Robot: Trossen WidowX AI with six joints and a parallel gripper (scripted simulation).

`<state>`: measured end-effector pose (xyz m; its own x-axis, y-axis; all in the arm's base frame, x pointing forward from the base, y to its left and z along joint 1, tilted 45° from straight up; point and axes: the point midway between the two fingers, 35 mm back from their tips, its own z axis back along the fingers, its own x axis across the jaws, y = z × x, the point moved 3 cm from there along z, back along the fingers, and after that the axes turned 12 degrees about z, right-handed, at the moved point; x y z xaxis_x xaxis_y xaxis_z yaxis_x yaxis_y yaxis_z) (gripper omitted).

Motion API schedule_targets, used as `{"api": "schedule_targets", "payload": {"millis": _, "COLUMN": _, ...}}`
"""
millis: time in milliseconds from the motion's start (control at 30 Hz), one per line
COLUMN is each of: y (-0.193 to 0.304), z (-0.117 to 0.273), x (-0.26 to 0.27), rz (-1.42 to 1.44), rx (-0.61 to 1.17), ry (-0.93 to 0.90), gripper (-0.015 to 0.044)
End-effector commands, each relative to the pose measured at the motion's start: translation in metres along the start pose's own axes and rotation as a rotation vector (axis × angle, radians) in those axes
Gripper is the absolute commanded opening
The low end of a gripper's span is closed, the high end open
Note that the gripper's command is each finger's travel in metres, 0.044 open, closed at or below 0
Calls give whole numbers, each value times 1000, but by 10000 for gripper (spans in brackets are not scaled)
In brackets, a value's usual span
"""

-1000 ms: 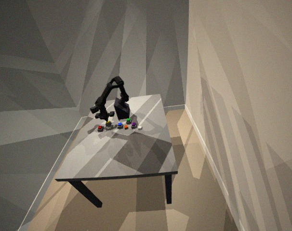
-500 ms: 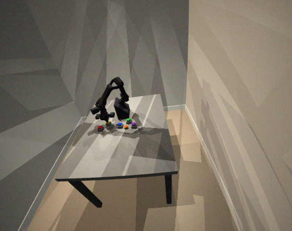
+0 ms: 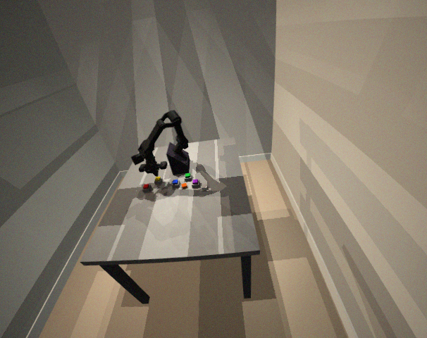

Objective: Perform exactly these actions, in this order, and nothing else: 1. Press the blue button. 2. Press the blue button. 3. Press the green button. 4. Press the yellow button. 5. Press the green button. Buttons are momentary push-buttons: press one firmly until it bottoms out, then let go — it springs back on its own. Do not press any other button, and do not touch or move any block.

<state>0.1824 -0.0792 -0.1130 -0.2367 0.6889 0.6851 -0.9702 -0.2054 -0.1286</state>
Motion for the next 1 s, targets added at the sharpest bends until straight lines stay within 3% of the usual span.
{"api": "schedule_targets", "payload": {"millis": 0, "y": -1, "z": 10, "x": -1, "rz": 8, "rx": -2, "ry": 9, "gripper": 20}}
{"api": "schedule_targets", "payload": {"millis": 167, "y": -1, "z": 69, "x": -2, "rz": 7, "rx": 0, "ry": 12, "gripper": 20}}
{"api": "schedule_targets", "payload": {"millis": 367, "y": -6, "z": 75, "x": 5, "rz": 3, "rx": 0, "ry": 15, "gripper": 20}}
{"api": "schedule_targets", "payload": {"millis": 667, "y": -50, "z": 84, "x": 108, "rz": -28, "rx": -9, "ry": 32, "gripper": 20}}
{"api": "schedule_targets", "payload": {"millis": 967, "y": -47, "z": 71, "x": 209, "rz": 3, "rx": -1, "ry": -4, "gripper": 20}}
